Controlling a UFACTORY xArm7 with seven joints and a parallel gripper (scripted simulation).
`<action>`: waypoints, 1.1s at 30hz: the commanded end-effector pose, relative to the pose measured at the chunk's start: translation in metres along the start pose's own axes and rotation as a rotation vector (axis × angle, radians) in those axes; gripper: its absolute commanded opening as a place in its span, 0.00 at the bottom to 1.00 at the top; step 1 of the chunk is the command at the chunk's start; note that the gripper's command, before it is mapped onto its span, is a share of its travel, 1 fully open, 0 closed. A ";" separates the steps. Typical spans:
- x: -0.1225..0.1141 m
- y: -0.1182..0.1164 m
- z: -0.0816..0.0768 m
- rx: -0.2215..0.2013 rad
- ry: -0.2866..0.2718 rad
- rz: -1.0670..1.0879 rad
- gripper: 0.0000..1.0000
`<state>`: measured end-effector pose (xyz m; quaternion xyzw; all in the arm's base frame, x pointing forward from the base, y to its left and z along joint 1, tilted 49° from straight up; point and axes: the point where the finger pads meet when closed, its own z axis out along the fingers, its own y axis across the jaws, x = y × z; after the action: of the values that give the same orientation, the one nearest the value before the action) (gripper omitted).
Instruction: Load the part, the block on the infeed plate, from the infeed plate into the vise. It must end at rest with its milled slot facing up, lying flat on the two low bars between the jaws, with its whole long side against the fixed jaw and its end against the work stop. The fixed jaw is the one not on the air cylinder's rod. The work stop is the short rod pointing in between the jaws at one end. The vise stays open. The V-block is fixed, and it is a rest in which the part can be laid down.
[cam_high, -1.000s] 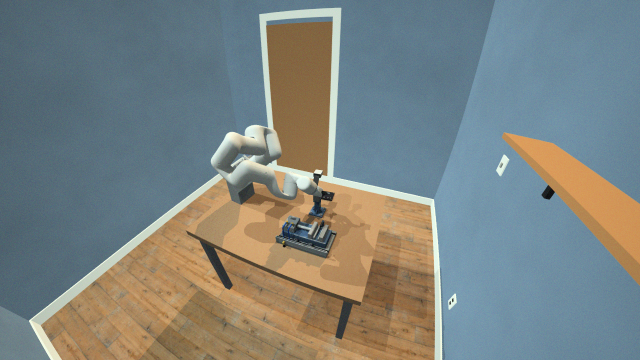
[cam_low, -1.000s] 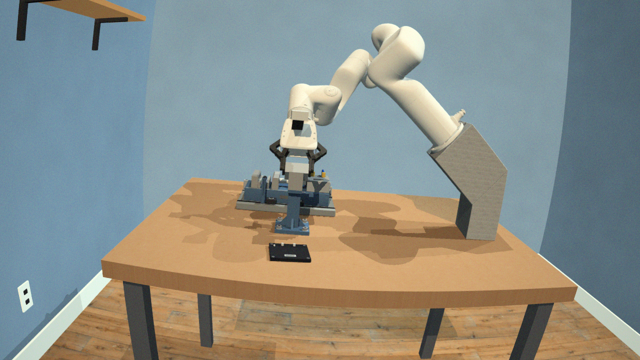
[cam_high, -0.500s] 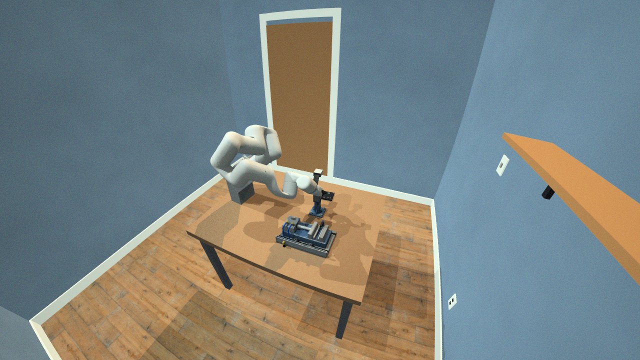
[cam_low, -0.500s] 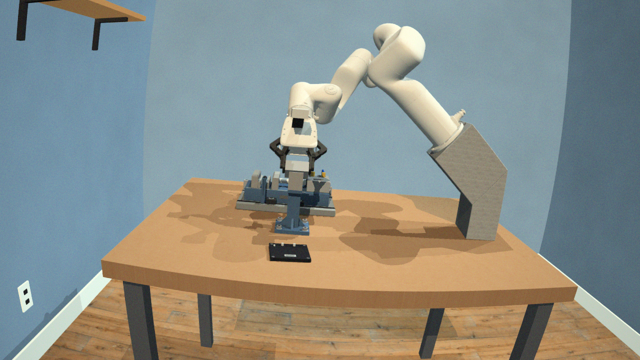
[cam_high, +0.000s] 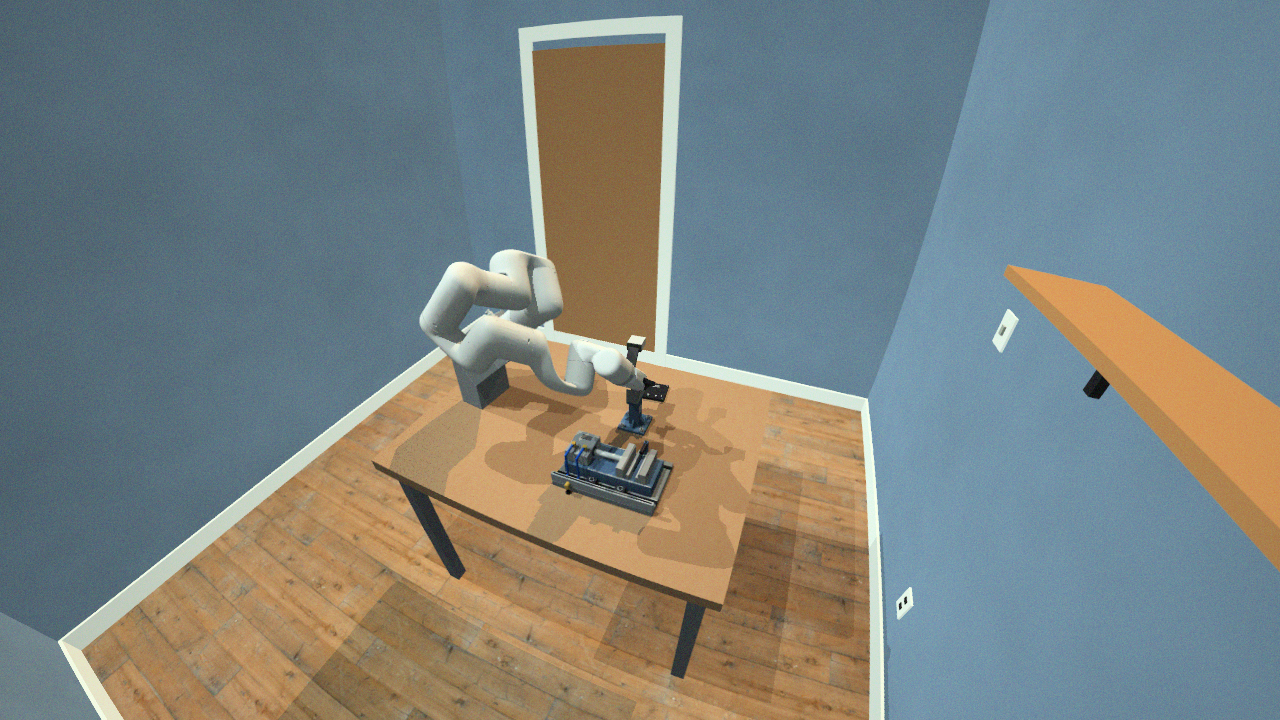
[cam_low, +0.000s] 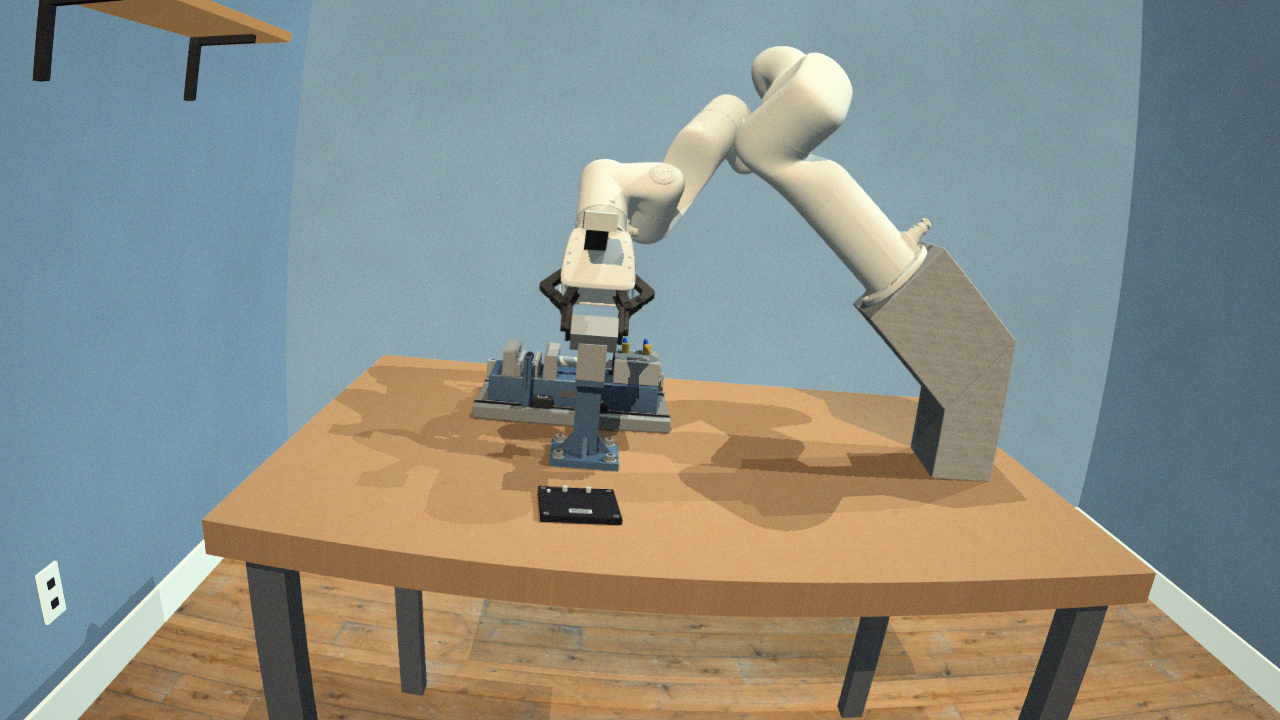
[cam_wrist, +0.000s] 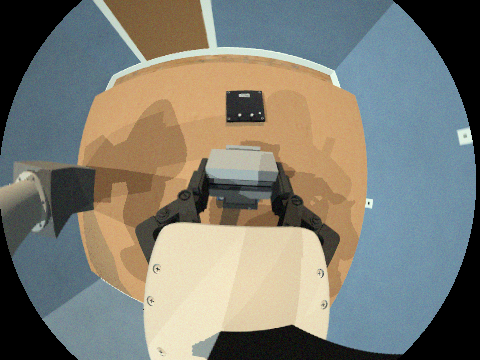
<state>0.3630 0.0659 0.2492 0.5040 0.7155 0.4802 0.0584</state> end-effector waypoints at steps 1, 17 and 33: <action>0.002 0.000 -0.002 -0.001 0.000 -0.001 0.00; 0.008 0.000 -0.008 -0.001 0.000 -0.001 0.00; 0.011 0.000 -0.011 -0.001 0.000 -0.001 0.00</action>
<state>0.3524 0.0674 0.2586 0.5040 0.7156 0.4802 0.0583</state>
